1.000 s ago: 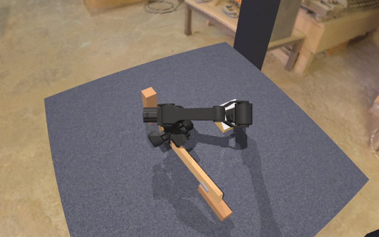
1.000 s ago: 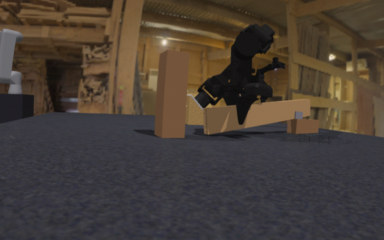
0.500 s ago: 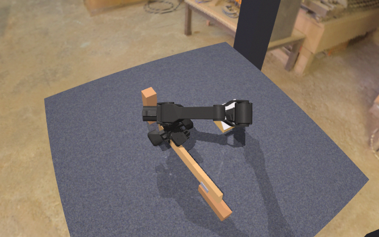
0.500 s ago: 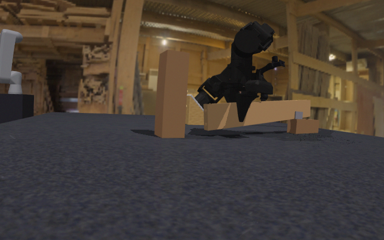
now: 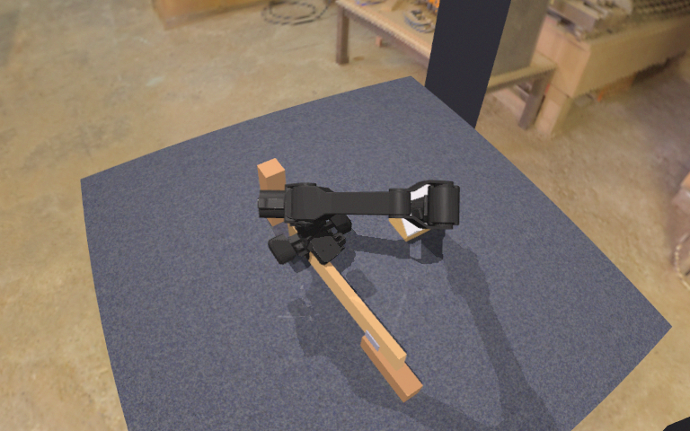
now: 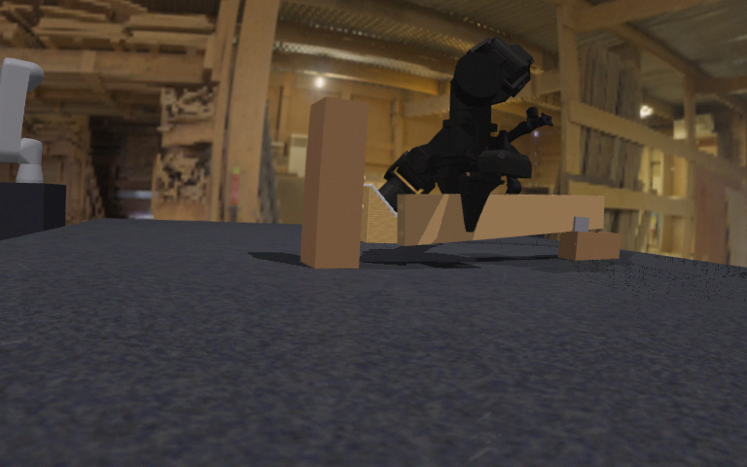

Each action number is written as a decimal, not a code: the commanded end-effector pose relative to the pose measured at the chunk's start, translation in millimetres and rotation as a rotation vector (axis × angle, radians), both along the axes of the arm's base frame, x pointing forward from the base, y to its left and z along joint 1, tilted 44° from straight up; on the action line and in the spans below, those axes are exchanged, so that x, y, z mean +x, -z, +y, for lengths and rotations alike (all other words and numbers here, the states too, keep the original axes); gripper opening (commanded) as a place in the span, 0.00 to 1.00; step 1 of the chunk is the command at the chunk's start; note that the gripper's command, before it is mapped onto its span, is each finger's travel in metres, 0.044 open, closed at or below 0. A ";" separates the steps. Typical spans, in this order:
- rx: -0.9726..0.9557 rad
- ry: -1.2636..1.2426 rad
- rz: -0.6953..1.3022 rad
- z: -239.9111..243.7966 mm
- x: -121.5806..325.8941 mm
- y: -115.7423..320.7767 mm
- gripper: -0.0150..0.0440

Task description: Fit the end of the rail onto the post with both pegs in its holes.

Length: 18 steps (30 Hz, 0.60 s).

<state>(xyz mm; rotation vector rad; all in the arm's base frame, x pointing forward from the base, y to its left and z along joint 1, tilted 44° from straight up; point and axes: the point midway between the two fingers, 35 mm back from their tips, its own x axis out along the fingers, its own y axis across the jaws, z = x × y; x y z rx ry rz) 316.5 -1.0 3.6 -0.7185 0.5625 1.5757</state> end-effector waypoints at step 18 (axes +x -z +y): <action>0.003 0.008 -0.008 -9.1 2.7 -10.0 0.25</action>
